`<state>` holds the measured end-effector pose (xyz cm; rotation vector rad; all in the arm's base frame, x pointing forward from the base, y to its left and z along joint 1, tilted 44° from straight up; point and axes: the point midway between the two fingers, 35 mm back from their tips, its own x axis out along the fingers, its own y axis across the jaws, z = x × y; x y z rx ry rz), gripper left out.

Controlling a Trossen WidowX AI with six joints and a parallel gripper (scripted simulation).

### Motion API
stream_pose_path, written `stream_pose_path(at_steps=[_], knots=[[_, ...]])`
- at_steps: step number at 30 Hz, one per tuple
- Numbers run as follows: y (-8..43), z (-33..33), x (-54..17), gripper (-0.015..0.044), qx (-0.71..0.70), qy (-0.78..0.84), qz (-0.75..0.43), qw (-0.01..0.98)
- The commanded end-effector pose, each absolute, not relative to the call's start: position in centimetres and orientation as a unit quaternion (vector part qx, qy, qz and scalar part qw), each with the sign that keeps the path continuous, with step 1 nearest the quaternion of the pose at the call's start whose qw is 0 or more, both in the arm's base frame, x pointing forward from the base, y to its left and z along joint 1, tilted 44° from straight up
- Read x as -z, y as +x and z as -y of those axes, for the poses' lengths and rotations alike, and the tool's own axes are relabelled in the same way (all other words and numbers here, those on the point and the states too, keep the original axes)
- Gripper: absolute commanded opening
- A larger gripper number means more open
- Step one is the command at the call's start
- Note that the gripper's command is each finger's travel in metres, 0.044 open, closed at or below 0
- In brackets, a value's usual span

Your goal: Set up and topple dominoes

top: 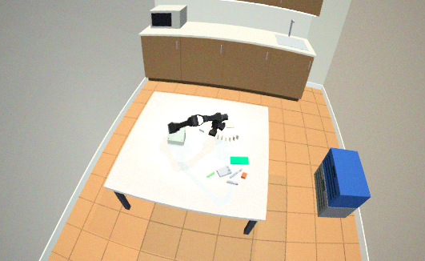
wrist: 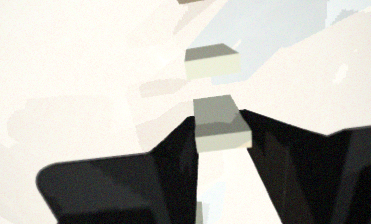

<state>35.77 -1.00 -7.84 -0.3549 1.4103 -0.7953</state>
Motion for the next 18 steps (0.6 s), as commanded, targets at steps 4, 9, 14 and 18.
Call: stream_pose_path(at_steps=[4,9,14,18], knots=[[35.38,1.57,8.68,0.0107,0.353,-0.164,-0.628,0.674],[35.38,1.57,8.68,0.0107,0.353,-0.164,-0.628,0.674],[35.38,1.57,8.68,0.0186,0.353,-0.164,-0.628,0.674],[35.38,1.57,8.68,0.0291,0.353,-0.164,-0.628,0.674]])
